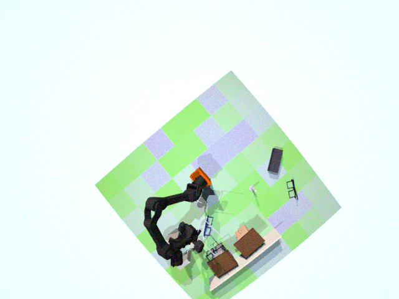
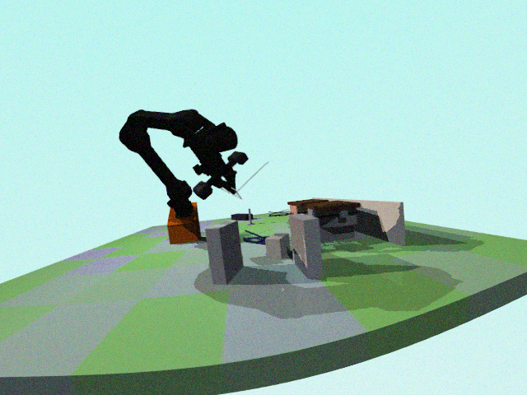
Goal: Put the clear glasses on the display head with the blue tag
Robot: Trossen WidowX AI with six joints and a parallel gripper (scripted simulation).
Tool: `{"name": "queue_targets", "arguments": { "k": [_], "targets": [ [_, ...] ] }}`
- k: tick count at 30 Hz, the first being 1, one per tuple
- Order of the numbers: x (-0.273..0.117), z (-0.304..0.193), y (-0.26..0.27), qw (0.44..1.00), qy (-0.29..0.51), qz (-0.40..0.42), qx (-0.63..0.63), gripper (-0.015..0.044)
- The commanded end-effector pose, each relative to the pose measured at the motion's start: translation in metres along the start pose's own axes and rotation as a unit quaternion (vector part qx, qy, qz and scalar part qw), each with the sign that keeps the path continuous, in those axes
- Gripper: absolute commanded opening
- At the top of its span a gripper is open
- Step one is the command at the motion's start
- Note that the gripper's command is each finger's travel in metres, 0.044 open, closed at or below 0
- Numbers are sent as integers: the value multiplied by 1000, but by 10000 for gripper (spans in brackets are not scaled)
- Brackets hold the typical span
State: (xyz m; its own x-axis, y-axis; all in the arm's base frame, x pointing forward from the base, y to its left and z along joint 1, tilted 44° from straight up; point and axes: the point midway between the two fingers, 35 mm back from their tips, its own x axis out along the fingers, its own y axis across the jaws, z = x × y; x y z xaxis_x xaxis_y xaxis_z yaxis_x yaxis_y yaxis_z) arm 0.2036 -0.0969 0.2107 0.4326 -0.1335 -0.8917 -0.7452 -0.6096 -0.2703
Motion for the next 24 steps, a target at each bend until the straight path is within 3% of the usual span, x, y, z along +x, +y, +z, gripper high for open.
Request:
{"name": "queue_targets", "arguments": {
  "k": [1,17,24],
  "targets": [
    [-15,4,8,999,26,-21,-12,0],
    [-64,20,28,986,143,-55,-70,0],
    [-60,15,28,988,131,-50,-61,0]
  ]
}}
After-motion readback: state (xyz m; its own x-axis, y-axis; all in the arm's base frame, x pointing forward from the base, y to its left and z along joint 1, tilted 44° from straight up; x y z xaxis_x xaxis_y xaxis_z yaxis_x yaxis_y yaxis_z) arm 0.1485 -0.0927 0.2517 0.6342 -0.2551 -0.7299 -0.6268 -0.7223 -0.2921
